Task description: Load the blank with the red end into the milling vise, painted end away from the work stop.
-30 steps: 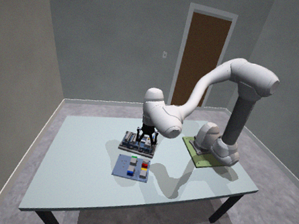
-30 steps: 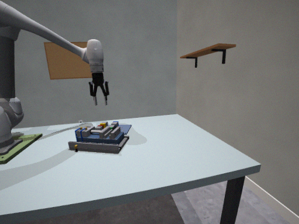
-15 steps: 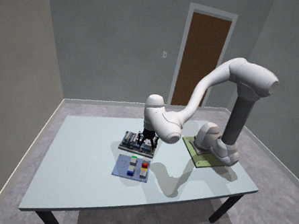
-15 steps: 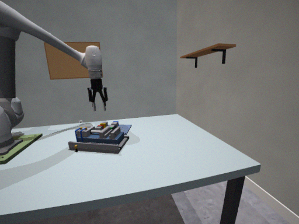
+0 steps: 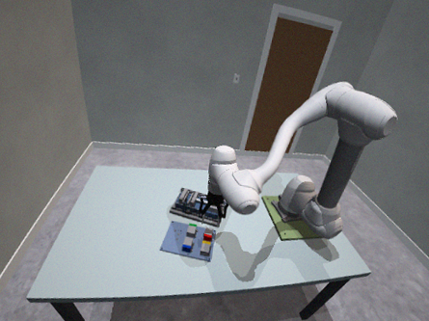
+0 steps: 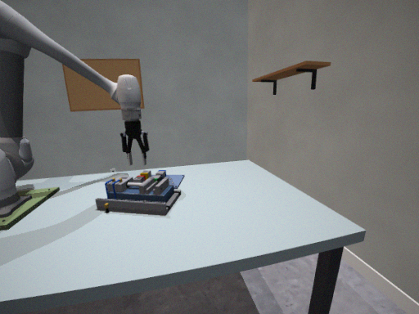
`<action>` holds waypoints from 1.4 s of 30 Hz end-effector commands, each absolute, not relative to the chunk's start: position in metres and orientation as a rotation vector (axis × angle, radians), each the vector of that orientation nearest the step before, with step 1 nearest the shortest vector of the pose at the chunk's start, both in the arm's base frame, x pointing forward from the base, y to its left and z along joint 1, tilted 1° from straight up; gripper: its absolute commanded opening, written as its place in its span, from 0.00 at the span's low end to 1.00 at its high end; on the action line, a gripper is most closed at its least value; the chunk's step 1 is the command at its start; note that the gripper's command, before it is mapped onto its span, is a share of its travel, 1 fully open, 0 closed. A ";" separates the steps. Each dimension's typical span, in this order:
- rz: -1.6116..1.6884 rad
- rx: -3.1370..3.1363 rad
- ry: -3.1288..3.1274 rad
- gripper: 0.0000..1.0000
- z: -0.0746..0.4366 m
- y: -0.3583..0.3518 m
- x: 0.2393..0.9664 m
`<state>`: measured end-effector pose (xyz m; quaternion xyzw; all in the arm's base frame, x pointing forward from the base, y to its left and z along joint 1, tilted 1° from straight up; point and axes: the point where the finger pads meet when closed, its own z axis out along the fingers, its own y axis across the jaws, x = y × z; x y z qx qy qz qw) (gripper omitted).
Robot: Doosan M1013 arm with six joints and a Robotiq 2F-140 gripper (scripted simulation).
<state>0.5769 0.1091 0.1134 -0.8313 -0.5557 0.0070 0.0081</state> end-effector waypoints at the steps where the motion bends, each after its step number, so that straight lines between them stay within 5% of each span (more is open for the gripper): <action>1: 0.021 -2.598 -1.737 0.47 0.112 0.109 0.576; 42: 0.021 -2.598 -1.737 0.47 0.098 0.107 0.572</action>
